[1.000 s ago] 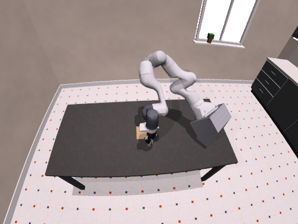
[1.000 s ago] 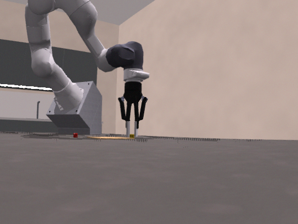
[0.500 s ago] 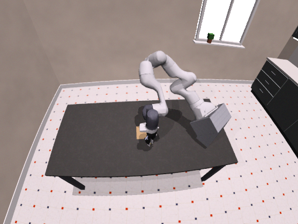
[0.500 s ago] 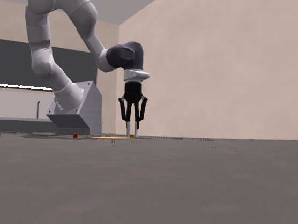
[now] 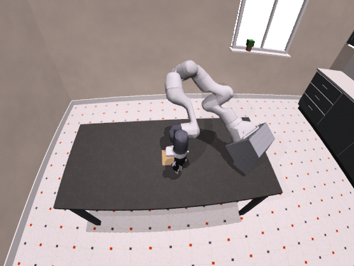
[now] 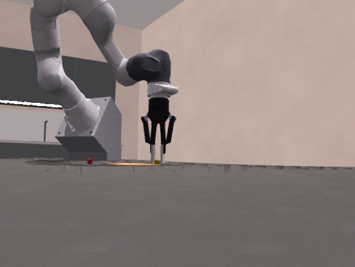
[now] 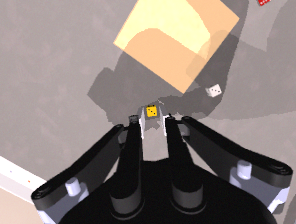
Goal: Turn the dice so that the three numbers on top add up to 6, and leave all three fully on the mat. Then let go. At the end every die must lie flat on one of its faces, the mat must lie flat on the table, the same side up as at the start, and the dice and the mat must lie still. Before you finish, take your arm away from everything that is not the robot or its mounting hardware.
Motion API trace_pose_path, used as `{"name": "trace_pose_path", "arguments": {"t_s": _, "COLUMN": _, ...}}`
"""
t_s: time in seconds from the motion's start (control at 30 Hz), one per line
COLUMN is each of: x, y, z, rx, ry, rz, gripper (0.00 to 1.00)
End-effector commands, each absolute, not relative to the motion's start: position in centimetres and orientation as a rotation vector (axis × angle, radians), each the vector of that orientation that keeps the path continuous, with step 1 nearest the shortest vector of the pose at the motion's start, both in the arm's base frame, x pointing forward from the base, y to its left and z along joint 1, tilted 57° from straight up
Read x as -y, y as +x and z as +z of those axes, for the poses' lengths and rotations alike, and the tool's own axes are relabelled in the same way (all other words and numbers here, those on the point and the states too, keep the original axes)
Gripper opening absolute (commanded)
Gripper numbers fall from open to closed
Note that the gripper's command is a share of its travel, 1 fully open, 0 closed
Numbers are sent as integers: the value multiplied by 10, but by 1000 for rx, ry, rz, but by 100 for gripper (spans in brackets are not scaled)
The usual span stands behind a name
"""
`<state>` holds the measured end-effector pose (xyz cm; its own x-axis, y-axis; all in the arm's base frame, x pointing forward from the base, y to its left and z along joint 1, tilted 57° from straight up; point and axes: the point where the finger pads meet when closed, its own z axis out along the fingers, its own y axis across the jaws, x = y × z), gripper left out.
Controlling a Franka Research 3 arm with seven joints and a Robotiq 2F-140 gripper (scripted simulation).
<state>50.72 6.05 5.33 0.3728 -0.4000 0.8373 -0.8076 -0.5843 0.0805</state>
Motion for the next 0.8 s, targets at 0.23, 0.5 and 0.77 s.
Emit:
{"name": "trace_pose_path", "arguments": {"t_s": 0.23, "x": -60, "y": 508, "z": 53, "rx": 1045, "ry": 2153, "rz": 1118, "gripper": 19}}
{"name": "trace_pose_path", "arguments": {"t_s": 0.5, "x": -60, "y": 508, "z": 53, "rx": 1045, "ry": 2153, "rz": 1118, "gripper": 7}}
{"name": "trace_pose_path", "arguments": {"t_s": 0.77, "x": -60, "y": 508, "z": 53, "rx": 1045, "ry": 2153, "rz": 1118, "gripper": 7}}
